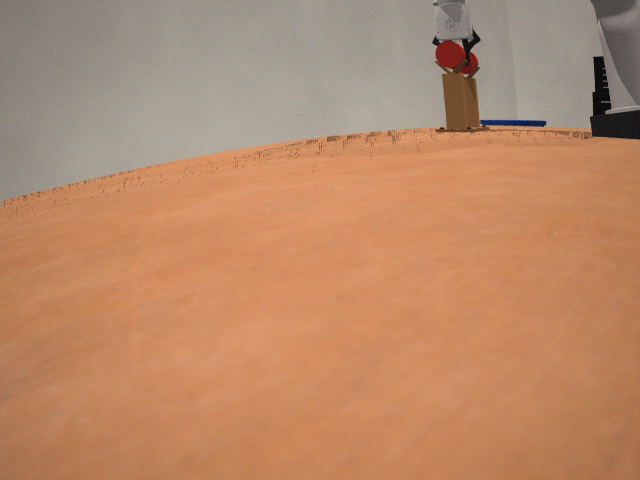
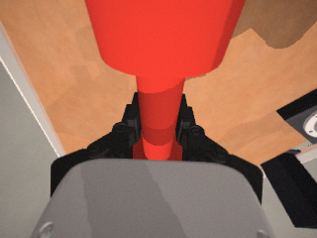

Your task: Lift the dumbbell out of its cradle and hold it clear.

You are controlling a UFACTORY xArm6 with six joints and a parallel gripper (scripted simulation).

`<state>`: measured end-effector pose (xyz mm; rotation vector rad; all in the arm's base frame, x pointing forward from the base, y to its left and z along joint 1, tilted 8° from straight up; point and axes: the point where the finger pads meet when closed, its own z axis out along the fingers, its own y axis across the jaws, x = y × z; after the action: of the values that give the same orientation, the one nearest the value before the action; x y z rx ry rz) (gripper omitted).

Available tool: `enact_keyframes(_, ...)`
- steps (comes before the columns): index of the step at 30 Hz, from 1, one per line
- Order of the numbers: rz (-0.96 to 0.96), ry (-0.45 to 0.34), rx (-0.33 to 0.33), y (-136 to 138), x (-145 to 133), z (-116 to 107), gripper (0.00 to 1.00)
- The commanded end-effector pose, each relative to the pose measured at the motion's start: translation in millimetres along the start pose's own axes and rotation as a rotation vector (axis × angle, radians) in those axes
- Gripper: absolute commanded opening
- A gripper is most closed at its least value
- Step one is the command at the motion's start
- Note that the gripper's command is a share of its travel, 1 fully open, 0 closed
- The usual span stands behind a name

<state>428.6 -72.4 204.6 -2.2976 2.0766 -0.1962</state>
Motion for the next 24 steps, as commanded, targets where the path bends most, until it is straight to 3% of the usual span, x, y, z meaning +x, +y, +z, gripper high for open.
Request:
enact_keyframes(1, 0.000, 0.001, 0.001, -0.3, 0.2, -0.9, 0.00)
enact_keyframes(24, 0.000, 0.001, 0.001, -0.2, 0.2, -10.9, 0.00)
